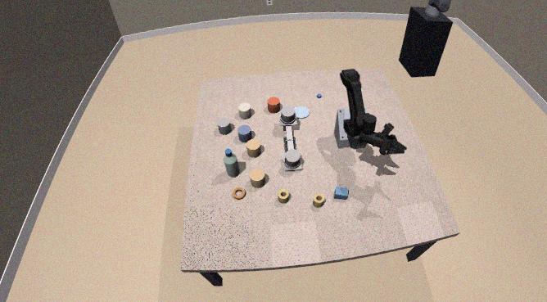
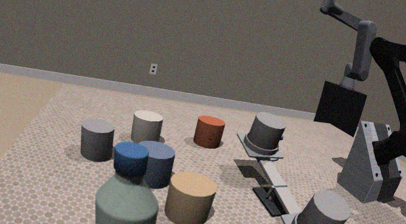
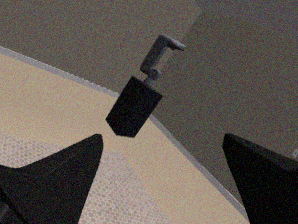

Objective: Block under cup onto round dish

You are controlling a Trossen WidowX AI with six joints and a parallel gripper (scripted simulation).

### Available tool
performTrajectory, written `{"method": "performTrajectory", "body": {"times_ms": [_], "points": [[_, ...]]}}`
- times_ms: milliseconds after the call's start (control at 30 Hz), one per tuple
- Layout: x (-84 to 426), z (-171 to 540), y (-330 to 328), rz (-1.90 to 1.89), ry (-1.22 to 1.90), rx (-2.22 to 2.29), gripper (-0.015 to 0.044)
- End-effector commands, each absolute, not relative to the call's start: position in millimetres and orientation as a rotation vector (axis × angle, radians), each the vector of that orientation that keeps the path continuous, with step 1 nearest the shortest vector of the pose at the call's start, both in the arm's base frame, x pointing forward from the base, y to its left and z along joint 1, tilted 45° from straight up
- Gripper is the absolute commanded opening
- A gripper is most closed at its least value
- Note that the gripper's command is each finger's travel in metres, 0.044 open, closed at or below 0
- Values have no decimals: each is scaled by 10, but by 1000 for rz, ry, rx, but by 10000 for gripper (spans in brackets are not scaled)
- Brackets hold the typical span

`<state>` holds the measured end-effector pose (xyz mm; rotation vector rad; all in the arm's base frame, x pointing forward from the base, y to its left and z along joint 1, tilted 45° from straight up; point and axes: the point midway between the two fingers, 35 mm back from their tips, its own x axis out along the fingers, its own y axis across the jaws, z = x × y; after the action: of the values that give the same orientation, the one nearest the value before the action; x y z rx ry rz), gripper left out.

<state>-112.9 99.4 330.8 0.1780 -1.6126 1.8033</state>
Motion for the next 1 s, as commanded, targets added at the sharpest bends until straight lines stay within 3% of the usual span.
{"method": "performTrajectory", "body": {"times_ms": [0, 667, 967], "points": [[-1127, 3308, 1000, 1805, -1608, 176, 426], [-833, 3214, 1525, 1832, -1250, 18, 440], [-370, 3004, 1965, 1744, -1007, -214, 440]]}}
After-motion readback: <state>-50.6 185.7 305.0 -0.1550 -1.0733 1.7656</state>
